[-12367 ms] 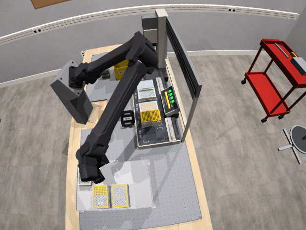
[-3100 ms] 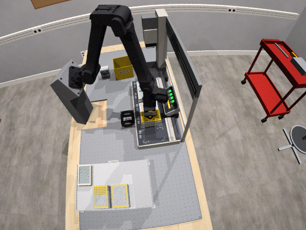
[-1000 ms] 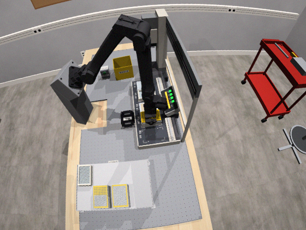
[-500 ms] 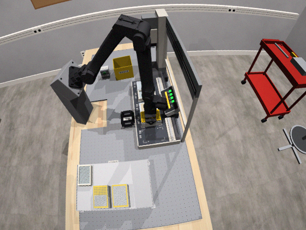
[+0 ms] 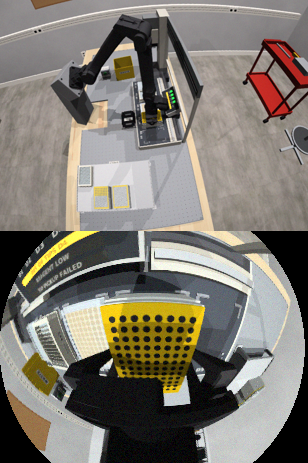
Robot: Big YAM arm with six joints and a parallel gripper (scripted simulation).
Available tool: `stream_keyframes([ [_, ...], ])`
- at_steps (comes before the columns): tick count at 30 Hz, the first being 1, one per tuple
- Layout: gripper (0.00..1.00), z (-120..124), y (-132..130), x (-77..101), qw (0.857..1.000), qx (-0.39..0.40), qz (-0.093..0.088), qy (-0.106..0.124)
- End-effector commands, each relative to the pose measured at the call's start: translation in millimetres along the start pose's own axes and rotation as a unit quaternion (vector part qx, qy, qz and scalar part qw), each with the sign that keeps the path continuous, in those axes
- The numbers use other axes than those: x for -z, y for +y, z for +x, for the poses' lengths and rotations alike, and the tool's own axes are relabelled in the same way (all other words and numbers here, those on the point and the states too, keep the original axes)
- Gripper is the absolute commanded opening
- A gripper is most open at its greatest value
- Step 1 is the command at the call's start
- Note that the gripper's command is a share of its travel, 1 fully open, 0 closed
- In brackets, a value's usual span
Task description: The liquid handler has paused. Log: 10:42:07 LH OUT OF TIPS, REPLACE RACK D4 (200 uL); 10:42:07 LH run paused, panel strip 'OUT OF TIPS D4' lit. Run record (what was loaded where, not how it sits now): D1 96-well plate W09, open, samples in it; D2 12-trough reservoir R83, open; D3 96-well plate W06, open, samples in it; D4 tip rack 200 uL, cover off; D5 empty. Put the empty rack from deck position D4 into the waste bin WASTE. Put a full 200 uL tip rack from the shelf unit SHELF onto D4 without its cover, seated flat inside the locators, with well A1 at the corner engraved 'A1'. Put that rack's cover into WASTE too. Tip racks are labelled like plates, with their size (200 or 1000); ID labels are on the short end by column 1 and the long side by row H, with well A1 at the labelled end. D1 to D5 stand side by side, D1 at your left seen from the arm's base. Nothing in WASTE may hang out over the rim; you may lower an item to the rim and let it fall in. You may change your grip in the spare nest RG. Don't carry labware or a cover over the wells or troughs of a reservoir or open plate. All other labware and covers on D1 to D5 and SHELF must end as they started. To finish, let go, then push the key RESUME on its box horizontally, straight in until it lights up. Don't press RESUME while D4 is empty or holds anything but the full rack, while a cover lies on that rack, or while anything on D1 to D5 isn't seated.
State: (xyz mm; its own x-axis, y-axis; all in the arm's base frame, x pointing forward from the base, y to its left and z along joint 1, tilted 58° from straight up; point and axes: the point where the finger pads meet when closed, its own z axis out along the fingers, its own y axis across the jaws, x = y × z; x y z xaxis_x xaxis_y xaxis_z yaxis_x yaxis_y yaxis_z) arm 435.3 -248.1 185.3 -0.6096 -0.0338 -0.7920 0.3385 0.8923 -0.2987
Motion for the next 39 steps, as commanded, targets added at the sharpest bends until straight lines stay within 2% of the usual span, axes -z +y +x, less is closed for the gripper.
stream_keyframes([
  [1,0.0,-7,-1,1.6,1.0,0.001,0.0,-0.009],
  [10,0.0,-7,-1,1.6,1.0,0.001,0.0,-0.009],
  [11,0.0,-12,-3,9.0,1.0,0.005,0.0,-0.013],
  [39,0.0,-7,2,52.0,1.0,0.002,-0.003,-0.01],
])
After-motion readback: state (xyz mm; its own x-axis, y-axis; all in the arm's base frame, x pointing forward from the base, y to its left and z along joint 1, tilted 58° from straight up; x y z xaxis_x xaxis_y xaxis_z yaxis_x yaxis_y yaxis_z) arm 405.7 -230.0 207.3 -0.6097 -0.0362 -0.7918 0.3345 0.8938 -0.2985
